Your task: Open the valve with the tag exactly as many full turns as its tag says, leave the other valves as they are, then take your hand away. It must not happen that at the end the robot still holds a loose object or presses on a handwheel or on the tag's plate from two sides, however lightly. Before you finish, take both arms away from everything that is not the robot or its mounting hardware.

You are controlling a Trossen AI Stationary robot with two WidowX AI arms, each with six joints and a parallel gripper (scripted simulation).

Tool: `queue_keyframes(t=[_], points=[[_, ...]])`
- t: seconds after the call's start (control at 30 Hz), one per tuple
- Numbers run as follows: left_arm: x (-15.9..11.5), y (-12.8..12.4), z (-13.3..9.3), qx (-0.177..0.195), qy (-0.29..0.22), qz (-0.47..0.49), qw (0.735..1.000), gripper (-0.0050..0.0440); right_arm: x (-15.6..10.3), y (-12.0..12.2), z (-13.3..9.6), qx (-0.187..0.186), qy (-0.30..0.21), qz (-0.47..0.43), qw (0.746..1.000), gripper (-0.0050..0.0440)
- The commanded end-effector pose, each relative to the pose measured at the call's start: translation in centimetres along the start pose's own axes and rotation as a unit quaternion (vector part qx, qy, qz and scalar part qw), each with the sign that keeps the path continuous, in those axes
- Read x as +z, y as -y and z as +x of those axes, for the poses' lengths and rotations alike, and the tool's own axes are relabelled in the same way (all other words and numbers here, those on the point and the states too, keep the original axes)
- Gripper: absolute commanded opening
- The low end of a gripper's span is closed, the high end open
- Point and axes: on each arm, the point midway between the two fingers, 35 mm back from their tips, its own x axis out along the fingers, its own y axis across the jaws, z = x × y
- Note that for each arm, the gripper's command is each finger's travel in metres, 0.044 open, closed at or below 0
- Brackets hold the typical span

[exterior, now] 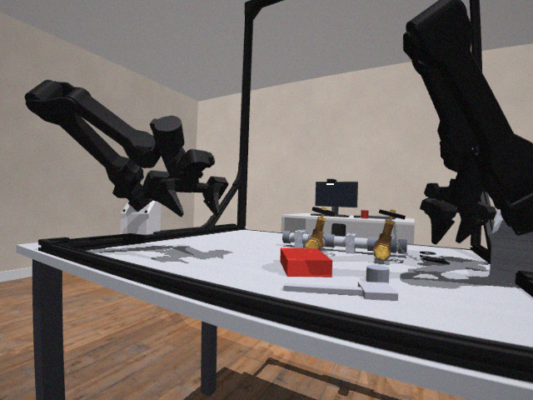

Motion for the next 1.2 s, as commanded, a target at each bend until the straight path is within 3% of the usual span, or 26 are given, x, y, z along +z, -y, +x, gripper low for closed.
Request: queue_keyframes(t=[0.0,0.53,0.67,0.87,1.03,1.1,1.17], points=[[0.0,0.1,0.0,-0.001,0.0,0.001,1.0,0.04,0.0,0.0,0.0,0.0,0.0,0.0,1.0,0.04],[0.0,0.1,0.0,-0.001,0.0,0.001,1.0,0.04,0.0,0.0,0.0,0.0,0.0,0.0,1.0,0.04],[1.4,-0.3,-0.7,0.001,-0.004,0.005,1.0,0.04,0.0,0.0,0.0,0.0,0.0,0.0,1.0,0.04],[6.3,-2.8,-4.1,0.006,-0.017,0.016,1.0,0.04,0.0,0.0,0.0,0.0,0.0,0.0,1.0,0.04],[7.6,-5.5,-5.5,0.024,-0.037,0.032,0.999,0.04,0.0,0.0,0.0,0.0,0.0,0.0,1.0,0.04],[7.6,-5.5,-5.5,0.024,-0.037,0.032,0.999,0.04,0.0,0.0,0.0,0.0,0.0,0.0,1.0,0.04],[7.9,-7.7,-5.9,0.043,-0.06,0.05,0.996,0.04,0.0,0.0,0.0,0.0,0.0,0.0,1.0,0.04]])
